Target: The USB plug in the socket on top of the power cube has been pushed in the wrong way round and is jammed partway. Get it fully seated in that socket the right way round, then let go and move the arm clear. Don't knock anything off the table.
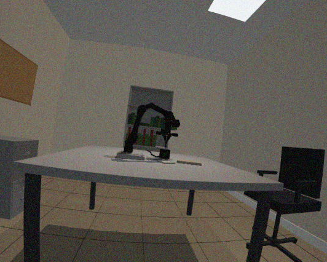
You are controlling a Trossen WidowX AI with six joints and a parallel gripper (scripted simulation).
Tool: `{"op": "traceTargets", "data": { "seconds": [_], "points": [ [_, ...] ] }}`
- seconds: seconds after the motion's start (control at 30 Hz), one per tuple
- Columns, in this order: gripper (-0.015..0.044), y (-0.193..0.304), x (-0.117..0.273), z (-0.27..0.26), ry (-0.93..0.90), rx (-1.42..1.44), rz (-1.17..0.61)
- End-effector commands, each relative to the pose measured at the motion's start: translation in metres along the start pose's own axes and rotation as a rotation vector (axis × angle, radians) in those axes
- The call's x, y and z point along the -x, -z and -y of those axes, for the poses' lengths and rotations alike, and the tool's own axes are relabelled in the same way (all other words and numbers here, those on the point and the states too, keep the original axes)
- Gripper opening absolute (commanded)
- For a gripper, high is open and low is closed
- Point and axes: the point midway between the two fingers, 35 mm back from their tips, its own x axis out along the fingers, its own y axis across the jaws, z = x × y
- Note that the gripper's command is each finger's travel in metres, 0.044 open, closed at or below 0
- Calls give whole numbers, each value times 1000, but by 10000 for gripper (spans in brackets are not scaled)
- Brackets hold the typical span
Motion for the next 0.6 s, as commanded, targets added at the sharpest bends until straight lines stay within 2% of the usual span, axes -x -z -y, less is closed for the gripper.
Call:
{"op": "traceTargets", "data": {
  "seconds": [0.0,0.57],
  "points": [
    [0,-1,0,0,1,5,10],
    [0,-2,-2,0,1,5,23]
  ]
}}
